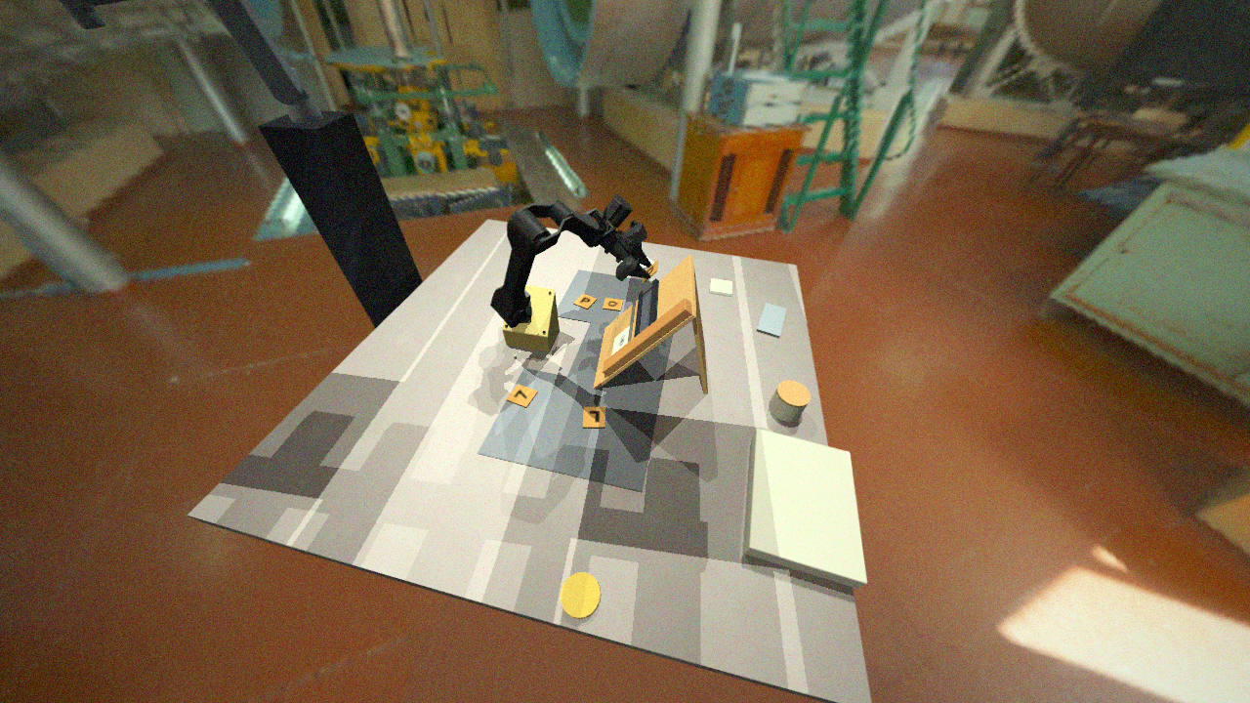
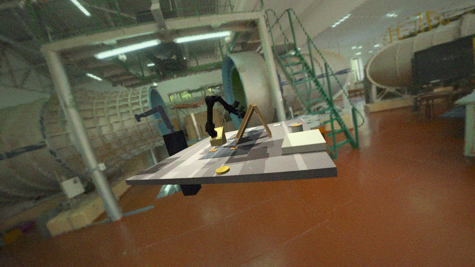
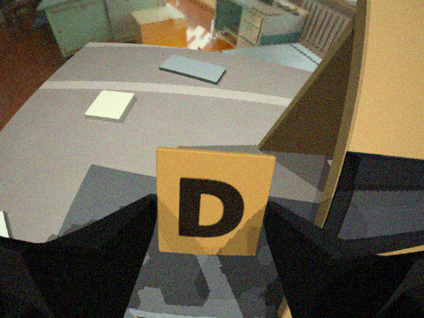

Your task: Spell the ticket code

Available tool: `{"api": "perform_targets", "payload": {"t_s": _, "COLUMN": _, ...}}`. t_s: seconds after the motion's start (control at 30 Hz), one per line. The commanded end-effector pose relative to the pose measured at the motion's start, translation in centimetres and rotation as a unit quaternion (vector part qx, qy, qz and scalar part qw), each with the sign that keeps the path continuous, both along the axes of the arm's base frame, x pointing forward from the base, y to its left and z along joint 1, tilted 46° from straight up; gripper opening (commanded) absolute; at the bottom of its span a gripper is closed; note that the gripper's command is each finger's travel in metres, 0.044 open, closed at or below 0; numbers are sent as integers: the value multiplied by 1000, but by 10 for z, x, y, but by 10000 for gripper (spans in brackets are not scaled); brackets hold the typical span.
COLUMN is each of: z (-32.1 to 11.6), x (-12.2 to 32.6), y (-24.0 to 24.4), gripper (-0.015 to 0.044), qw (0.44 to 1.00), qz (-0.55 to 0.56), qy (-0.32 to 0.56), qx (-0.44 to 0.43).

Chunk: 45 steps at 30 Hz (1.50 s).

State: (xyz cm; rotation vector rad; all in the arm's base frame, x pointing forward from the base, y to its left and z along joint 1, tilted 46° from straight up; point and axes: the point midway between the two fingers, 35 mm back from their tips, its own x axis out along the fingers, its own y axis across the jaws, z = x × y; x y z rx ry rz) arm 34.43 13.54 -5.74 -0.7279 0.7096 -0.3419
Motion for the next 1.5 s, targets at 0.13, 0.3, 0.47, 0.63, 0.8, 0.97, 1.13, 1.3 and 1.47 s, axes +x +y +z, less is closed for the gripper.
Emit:
{"api": "perform_targets", "payload": {"t_s": 0.13, "z": 3, "x": -1, "y": -3, "gripper": 0, "qw": 1000, "qz": 2, "qy": 2, "qx": 0}}
{"api": "perform_targets", "payload": {"t_s": 0.3, "z": 5, "x": -1, "y": -5, "gripper": 0, "qw": 1000, "qz": 2, "qy": 2, "qx": 0}}
{"api": "perform_targets", "payload": {"t_s": 0.47, "z": 7, "x": -1, "y": -7, "gripper": 0, "qw": 1000, "qz": 2, "qy": 2, "qx": 0}}
{"api": "perform_targets", "payload": {"t_s": 0.63, "z": 8, "x": -1, "y": -8, "gripper": 0, "qw": 1000, "qz": 2, "qy": 2, "qx": 0}}
{"api": "perform_targets", "payload": {"t_s": 0.8, "z": 10, "x": -1, "y": -10, "gripper": 0, "qw": 1000, "qz": 2, "qy": 2, "qx": 0}}
{"api": "perform_targets", "payload": {"t_s": 0.97, "z": 12, "x": -1, "y": -12, "gripper": 0, "qw": 1000, "qz": 2, "qy": 2, "qx": 0}}
{"api": "perform_targets", "payload": {"t_s": 1.13, "z": 14, "x": -1, "y": -14, "gripper": 0, "qw": 1000, "qz": 2, "qy": 2, "qx": 0}}
{"api": "perform_targets", "payload": {"t_s": 1.3, "z": 15, "x": -1, "y": -16, "gripper": 0, "qw": 1000, "qz": 2, "qy": 2, "qx": 0}}
{"api": "perform_targets", "payload": {"t_s": 1.47, "z": 17, "x": -2, "y": -17, "gripper": 0, "qw": 1000, "qz": 2, "qy": 2, "qx": 0}}
